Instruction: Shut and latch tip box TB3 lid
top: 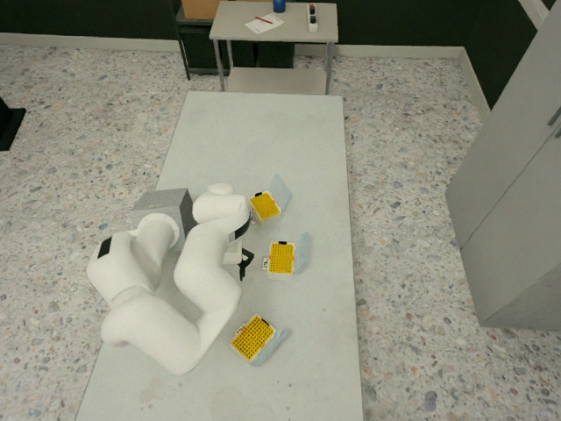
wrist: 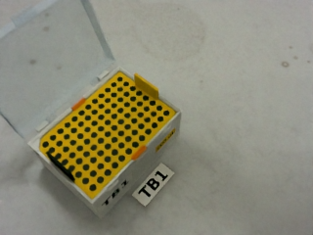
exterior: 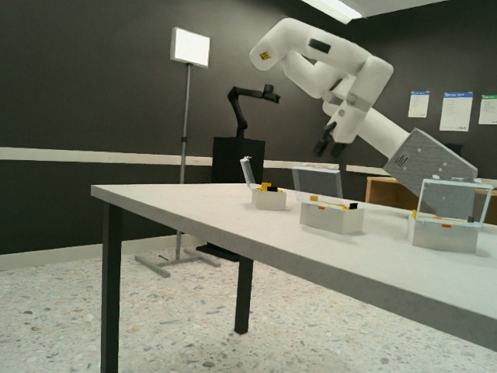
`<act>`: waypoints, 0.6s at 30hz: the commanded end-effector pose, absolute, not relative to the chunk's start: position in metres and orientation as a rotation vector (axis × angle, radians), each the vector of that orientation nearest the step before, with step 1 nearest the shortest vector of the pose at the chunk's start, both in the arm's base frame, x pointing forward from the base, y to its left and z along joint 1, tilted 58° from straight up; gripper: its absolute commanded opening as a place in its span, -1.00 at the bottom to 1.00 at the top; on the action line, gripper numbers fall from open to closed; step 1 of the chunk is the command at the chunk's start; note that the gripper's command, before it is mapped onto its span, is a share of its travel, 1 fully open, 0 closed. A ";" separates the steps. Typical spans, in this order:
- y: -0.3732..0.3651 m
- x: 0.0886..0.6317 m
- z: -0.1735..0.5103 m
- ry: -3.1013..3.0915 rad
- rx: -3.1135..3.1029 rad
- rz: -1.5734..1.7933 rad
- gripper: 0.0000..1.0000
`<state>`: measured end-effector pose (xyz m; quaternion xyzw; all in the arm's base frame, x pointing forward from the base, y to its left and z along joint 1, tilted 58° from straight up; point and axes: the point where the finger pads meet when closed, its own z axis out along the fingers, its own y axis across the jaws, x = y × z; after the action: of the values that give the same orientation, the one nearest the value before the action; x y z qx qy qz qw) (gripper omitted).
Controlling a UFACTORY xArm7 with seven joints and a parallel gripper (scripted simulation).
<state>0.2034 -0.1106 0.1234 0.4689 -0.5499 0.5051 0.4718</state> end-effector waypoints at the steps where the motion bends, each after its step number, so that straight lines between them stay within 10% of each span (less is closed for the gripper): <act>1: -0.135 0.207 0.107 -1.348 1.149 1.242 1.00; 18: -0.198 0.209 0.067 -1.347 1.149 1.242 1.00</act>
<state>0.2048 -0.1770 0.0816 0.4690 -0.5502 0.5048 0.4718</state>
